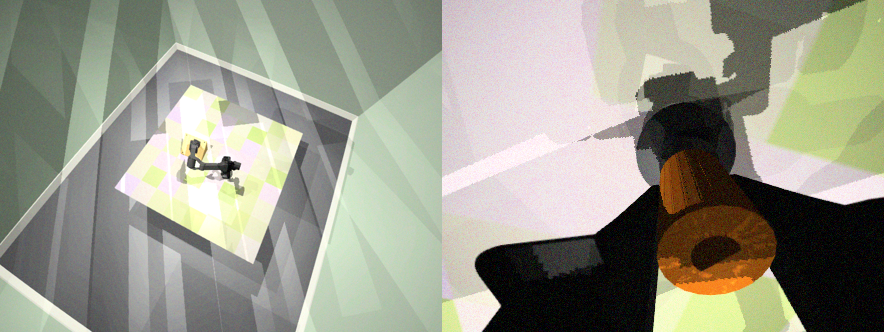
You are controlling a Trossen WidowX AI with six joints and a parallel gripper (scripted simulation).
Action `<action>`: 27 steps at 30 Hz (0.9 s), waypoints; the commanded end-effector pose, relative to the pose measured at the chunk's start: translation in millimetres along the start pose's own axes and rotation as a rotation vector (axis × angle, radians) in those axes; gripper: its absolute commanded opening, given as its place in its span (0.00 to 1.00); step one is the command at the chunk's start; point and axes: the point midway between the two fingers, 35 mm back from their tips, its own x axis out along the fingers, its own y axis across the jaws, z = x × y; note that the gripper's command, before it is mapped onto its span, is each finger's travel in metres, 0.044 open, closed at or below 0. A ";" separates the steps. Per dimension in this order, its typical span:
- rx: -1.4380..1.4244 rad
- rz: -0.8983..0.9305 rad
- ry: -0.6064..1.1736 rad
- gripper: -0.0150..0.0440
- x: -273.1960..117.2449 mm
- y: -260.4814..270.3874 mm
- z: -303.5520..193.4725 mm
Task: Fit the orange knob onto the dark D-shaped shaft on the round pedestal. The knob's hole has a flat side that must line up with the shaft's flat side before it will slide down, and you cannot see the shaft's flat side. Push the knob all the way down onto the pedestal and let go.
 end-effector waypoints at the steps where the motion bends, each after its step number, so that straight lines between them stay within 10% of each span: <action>1: -0.024 -0.002 -0.006 0.25 -3.8 1.4 1.5; 27: -0.208 -0.003 -0.006 0.25 0.0 0.3 1.4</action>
